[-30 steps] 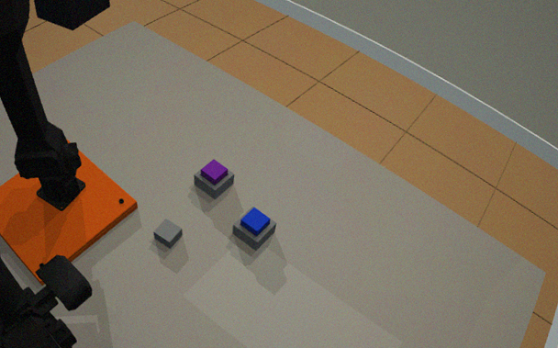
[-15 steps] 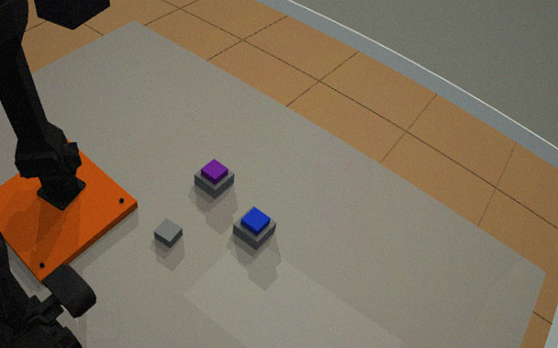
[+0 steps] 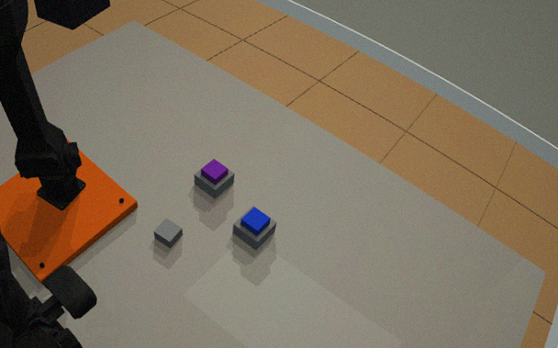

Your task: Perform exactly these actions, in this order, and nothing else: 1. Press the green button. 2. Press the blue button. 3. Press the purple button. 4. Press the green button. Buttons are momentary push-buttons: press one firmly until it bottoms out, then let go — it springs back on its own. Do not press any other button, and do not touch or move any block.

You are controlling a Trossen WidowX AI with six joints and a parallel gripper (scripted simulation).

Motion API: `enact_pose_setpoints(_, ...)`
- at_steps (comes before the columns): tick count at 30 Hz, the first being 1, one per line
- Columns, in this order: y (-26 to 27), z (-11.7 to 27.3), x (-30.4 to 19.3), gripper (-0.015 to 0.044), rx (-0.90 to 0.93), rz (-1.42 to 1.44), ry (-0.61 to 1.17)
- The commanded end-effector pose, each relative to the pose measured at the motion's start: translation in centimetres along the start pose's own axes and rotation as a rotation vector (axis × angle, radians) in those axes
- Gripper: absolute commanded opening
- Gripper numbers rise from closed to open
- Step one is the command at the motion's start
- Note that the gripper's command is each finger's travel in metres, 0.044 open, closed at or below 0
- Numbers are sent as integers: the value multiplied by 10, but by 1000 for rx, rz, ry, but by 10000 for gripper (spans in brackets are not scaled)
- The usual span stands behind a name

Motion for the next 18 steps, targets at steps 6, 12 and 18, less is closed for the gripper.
enact_pose_setpoints(6,0,-3,-1,20,2,4,10)
enact_pose_setpoints(12,0,21,0,20,1,3,7)
enact_pose_setpoints(18,0,31,0,20,2,4,10)
Point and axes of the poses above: the point midway between the two fingers, 35 mm back from their tips, its own z axis back along the fingers, its own y axis across the jaws, x = y × z, the point moved 5 cm from there along z, back along the fingers, and after that the axes turned 12 degrees about -z, right-handed, at the moved point
